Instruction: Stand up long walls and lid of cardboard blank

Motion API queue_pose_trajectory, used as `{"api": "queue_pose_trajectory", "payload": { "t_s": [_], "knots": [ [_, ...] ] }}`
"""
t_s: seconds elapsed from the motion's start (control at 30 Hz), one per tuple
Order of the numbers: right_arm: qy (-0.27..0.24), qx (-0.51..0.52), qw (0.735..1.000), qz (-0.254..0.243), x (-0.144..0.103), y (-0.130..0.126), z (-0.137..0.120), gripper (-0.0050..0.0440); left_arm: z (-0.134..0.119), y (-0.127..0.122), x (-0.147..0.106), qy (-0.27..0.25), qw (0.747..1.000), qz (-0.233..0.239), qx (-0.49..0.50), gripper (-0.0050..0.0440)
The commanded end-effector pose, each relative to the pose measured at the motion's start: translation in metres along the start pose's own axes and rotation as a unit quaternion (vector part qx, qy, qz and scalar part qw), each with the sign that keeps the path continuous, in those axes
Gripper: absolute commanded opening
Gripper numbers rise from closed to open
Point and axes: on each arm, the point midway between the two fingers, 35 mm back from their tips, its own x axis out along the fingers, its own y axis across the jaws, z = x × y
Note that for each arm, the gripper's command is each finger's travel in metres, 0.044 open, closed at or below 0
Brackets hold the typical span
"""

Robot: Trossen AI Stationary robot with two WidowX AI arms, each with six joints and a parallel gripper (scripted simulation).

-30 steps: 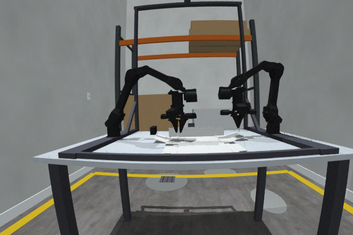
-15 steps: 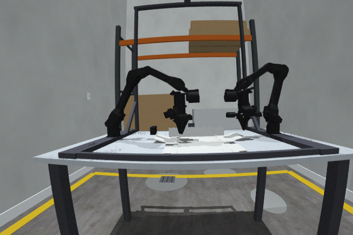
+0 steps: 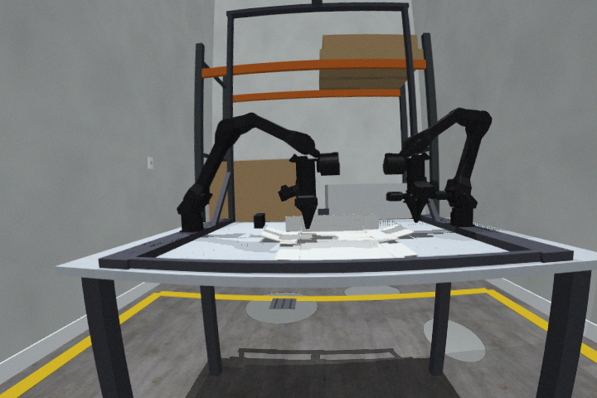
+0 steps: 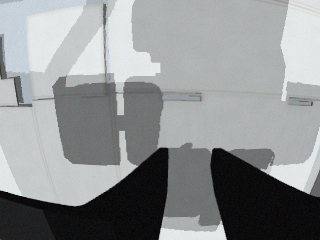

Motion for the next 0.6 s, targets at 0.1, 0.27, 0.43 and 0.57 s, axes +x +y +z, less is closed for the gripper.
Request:
{"api": "queue_pose_trajectory", "payload": {
  "t_s": [0.1,0.27,0.43,0.57],
  "knots": [
    [0.012,0.006,1.000,0.002,0.007,0.001,-0.004,0.0103,-0.001,-0.001,-0.002,0.003,1.000,-0.007,0.001,0.0000],
    [0.012,0.006,1.000,0.002,0.007,0.001,-0.004,0.0103,-0.001,-0.001,-0.002,0.003,1.000,-0.007,0.001,0.0000],
    [0.012,0.006,1.000,0.002,0.007,0.001,-0.004,0.0103,0.001,-0.010,-0.005,0.002,1.000,-0.007,0.001,0.0000],
    [0.012,0.006,1.000,0.002,0.007,0.001,-0.004,0.0103,0.011,-0.047,-0.014,0.002,1.000,-0.009,0.001,0.0000]
  ]
}}
